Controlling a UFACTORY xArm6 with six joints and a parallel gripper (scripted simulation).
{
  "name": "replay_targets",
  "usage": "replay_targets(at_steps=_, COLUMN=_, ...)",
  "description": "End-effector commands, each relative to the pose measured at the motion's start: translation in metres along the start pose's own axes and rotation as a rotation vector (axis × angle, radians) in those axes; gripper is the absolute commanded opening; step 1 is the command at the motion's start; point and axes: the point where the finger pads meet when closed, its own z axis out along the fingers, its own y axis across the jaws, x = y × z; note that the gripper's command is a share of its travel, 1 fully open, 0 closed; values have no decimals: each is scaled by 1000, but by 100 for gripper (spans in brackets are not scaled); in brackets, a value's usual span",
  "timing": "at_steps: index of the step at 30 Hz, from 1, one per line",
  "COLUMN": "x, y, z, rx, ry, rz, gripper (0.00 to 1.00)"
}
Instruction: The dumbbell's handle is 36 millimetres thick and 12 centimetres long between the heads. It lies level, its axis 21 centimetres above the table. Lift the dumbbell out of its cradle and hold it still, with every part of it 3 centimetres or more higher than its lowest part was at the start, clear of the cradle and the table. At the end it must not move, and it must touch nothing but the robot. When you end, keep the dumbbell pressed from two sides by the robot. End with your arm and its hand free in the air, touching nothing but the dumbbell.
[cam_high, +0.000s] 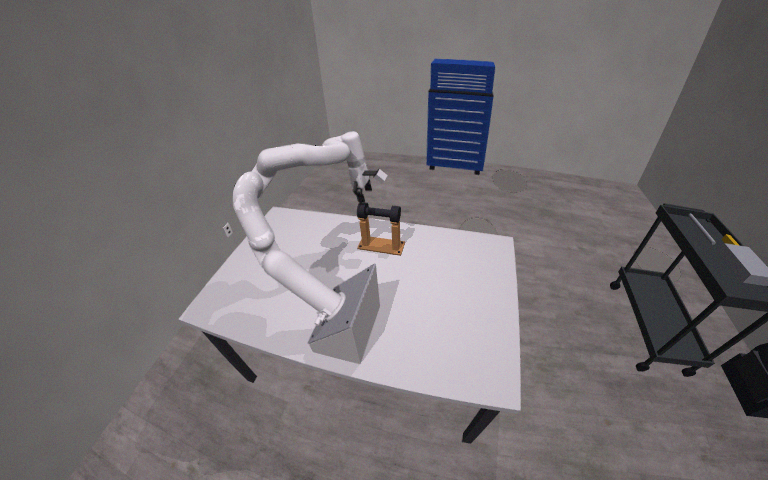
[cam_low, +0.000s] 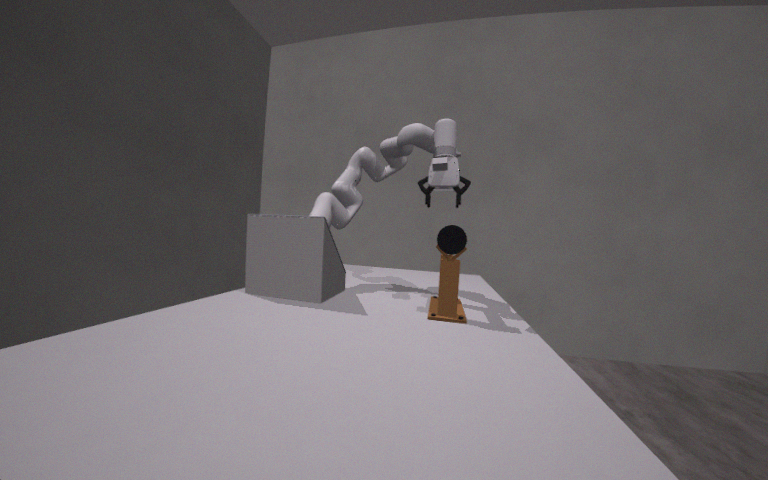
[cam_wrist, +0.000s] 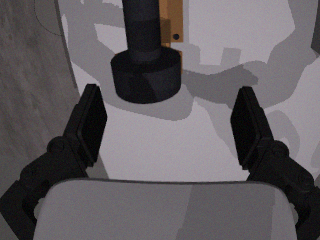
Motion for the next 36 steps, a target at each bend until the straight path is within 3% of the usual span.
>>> replay_targets(at_steps=1, x=23, y=-18, z=8, rx=-17, ry=-78, rz=-20, gripper=100)
replay_targets(at_steps=7, x=45, y=-29, z=20, rx=-13, ry=-141, rz=-39, gripper=100)
replay_targets(at_steps=18, x=46, y=-30, z=21, rx=-12, ry=-145, rz=-40, gripper=100)
replay_targets(at_steps=20, x=44, y=-30, z=36, rx=-12, ry=-145, rz=-40, gripper=100)
replay_targets(at_steps=22, x=40, y=-27, z=67, rx=-15, ry=-141, rz=-37, gripper=100)
replay_targets(at_steps=23, x=40, y=-27, z=67, rx=-15, ry=-141, rz=-37, gripper=100)
replay_targets(at_steps=24, x=37, y=-29, z=86, rx=-13, ry=-144, rz=-39, gripper=100)
replay_targets(at_steps=27, x=37, y=-29, z=86, rx=-13, ry=-144, rz=-39, gripper=100)
replay_targets(at_steps=30, x=32, y=-28, z=118, rx=-12, ry=-145, rz=-40, gripper=100)
replay_targets(at_steps=36, x=32, y=-28, z=119, rx=-12, ry=-145, rz=-40, gripper=100)
